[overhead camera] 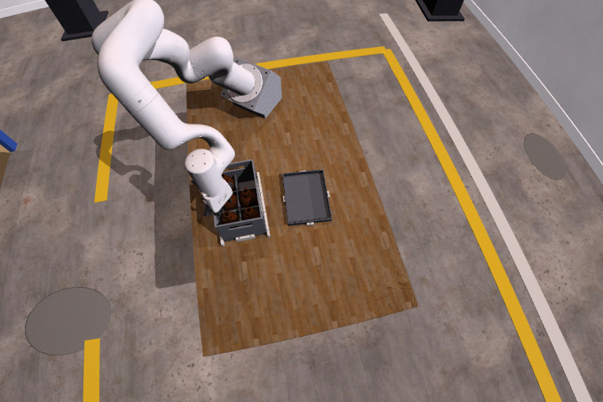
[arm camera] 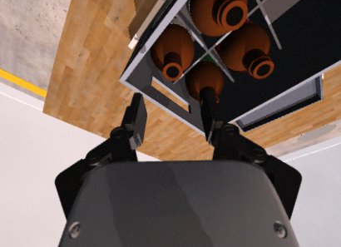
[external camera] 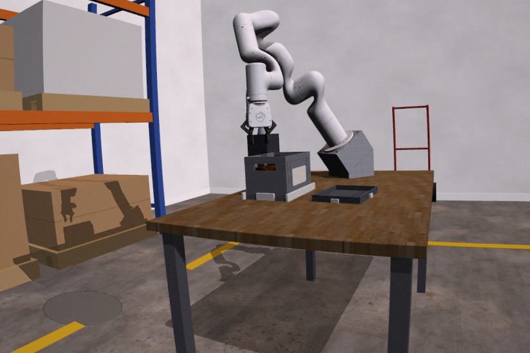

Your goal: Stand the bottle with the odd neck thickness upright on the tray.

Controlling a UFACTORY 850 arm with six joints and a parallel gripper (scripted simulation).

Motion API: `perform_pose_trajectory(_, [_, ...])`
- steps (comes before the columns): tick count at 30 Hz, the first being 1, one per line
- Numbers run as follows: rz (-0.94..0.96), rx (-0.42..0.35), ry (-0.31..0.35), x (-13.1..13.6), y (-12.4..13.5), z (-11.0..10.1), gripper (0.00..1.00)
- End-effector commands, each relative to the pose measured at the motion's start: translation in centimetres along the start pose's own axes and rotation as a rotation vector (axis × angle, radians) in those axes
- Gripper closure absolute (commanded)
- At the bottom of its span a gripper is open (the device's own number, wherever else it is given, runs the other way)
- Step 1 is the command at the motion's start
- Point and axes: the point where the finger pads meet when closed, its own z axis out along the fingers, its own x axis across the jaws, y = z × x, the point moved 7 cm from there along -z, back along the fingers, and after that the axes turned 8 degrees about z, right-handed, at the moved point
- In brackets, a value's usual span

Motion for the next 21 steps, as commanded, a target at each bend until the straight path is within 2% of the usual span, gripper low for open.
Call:
perform_pose_trajectory(1, [0.000, -0.001, -0.001, -0.05, 0.04, -0.27, 0.35])
perform_pose_trajectory(2, [0.000, -0.001, -0.001, -0.05, 0.04, -0.27, 1.00])
perform_pose_trajectory(21, [0.000, -0.001, -0.001, -0.05, 0.04, -0.27, 1.00])
